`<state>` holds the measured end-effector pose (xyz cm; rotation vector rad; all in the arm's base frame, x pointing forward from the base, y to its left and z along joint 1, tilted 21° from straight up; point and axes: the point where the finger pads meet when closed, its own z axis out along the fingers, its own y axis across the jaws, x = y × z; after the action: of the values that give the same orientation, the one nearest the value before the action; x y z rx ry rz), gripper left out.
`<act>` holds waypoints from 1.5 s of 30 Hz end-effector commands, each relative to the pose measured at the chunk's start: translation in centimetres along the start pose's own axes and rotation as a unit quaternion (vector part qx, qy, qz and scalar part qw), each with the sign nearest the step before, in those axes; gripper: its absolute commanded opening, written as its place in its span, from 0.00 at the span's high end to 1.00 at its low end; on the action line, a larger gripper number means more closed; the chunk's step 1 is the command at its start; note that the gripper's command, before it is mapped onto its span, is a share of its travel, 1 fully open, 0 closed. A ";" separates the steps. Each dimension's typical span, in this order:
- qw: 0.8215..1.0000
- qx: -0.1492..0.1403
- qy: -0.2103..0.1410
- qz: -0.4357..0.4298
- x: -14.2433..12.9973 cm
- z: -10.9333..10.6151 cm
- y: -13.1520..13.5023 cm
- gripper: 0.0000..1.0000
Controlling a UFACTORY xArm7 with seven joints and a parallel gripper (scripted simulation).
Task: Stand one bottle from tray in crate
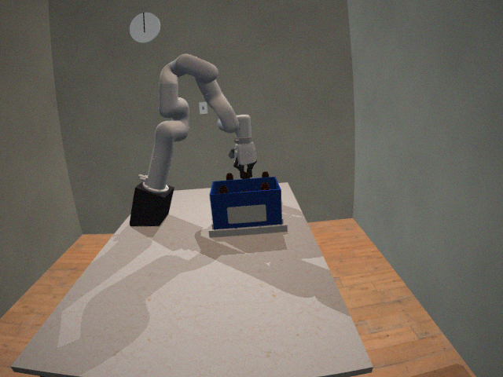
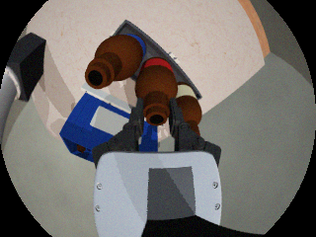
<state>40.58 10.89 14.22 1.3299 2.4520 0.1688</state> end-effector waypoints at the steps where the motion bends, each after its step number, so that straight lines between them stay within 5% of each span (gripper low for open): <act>1: 1.000 -0.002 -0.001 0.000 -0.1 -0.3 0.2 1.00; 45: 1.000 -0.002 -0.001 0.000 -0.4 -3.9 0.3 1.00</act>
<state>39.59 10.90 17.81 1.3293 2.4516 0.1693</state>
